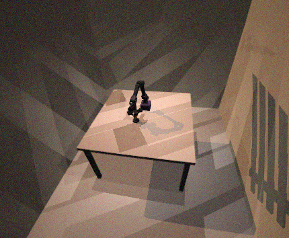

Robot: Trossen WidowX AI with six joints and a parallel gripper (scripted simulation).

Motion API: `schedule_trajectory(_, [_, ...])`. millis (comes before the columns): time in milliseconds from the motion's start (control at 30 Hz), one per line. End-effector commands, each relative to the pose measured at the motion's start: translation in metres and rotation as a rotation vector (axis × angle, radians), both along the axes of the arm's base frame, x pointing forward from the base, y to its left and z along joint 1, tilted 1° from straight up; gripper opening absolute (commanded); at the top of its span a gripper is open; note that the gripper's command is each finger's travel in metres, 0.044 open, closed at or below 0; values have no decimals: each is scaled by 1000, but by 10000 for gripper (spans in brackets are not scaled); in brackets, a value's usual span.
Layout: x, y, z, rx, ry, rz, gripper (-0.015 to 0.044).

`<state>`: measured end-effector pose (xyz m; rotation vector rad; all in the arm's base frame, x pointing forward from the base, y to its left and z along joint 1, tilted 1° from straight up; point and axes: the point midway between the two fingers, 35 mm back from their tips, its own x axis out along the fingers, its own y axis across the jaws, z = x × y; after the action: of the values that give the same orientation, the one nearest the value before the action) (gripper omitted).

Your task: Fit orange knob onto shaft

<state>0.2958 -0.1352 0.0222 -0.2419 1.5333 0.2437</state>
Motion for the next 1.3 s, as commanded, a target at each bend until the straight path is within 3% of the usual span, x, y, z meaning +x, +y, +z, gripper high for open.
schedule_trajectory(0, [1, 0, 3, 9, 2, -597, 0])
schedule_trajectory(300, [3, 4, 3, 21, 3, -1095, 0])
schedule_trajectory(1267, [1, 0, -2, 21, 3, -1100, 0])
